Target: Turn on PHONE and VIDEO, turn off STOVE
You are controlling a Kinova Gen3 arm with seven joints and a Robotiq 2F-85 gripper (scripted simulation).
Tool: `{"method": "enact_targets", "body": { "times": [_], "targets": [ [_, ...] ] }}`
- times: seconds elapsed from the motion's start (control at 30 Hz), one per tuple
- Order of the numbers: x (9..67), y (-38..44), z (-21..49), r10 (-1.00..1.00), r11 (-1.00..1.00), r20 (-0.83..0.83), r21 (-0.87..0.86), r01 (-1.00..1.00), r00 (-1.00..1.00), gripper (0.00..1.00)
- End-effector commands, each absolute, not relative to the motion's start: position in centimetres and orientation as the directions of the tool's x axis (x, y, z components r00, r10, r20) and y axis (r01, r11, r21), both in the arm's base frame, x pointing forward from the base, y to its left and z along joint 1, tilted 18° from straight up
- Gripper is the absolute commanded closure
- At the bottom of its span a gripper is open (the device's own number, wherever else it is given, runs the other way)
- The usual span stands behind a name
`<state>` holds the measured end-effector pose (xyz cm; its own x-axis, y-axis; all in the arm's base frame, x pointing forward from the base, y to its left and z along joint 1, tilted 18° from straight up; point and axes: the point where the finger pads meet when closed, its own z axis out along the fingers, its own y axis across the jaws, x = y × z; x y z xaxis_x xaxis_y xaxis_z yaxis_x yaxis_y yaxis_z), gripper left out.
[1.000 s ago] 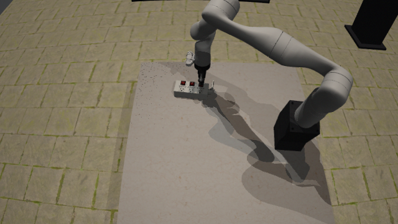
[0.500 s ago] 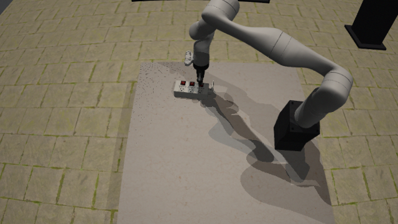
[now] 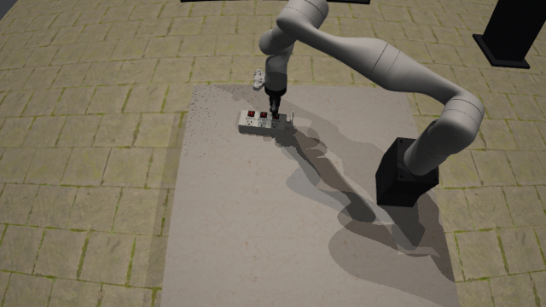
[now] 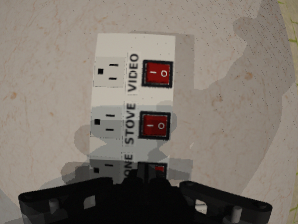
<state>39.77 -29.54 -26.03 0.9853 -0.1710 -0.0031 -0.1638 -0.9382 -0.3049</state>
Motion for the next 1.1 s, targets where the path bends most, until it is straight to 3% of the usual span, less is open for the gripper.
{"method": "enact_targets", "body": {
  "times": [0.0,1.07],
  "targets": [
    [39.95,-29.44,-25.96,-0.177,-0.936,-0.005,-0.308,-0.169,0.984,1.00],
    [39.58,-29.21,-25.83,-0.178,-0.935,-0.007,-0.309,-0.171,0.984,1.00]
  ]
}}
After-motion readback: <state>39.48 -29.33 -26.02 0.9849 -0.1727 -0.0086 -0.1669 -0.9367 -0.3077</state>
